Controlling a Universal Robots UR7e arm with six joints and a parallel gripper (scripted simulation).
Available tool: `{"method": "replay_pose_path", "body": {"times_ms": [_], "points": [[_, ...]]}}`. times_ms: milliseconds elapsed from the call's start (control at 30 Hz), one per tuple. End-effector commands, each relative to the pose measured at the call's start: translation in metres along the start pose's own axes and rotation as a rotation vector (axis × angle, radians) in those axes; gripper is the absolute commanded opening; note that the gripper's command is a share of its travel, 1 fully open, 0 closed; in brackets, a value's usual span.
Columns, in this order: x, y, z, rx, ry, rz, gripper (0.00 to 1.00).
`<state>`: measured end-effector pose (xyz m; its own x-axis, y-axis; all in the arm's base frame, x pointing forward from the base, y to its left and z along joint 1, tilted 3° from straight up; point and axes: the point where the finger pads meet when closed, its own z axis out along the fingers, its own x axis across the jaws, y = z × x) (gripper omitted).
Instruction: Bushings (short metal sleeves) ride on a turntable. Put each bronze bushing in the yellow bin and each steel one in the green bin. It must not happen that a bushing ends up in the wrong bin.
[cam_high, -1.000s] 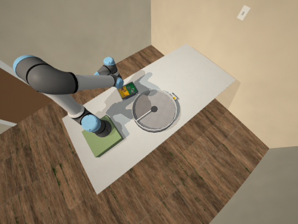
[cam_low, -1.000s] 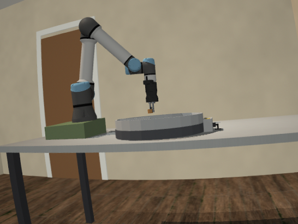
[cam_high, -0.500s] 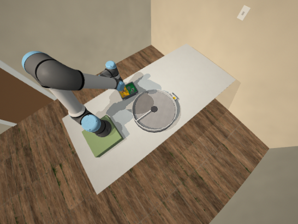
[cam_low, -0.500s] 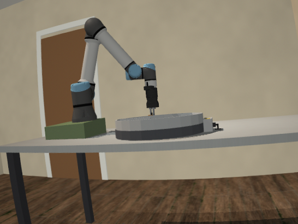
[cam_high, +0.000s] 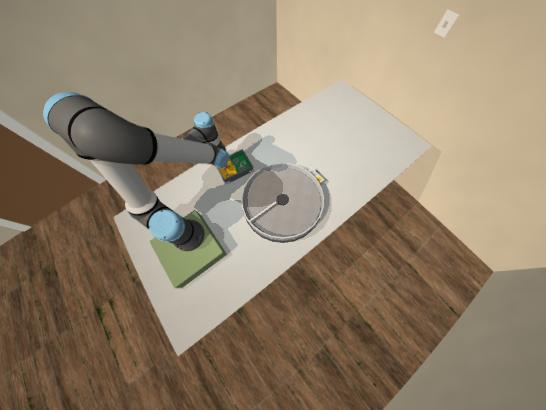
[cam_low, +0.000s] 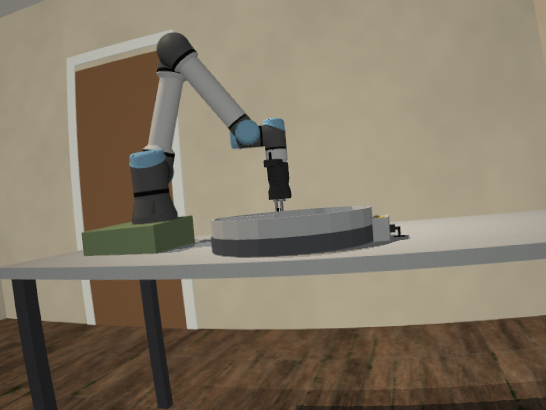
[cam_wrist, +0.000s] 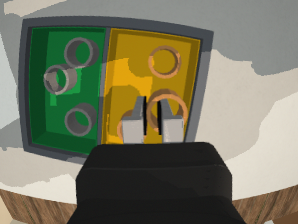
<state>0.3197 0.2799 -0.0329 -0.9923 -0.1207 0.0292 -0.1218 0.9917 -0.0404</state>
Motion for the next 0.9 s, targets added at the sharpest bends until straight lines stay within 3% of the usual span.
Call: {"method": "replay_pose_path", "body": {"times_ms": [0,867], "points": [[0.000,0.000,0.004,-0.001,-0.001,0.000,0.00],[-0.001,0.000,0.018,-0.001,-0.002,0.000,0.00]]}}
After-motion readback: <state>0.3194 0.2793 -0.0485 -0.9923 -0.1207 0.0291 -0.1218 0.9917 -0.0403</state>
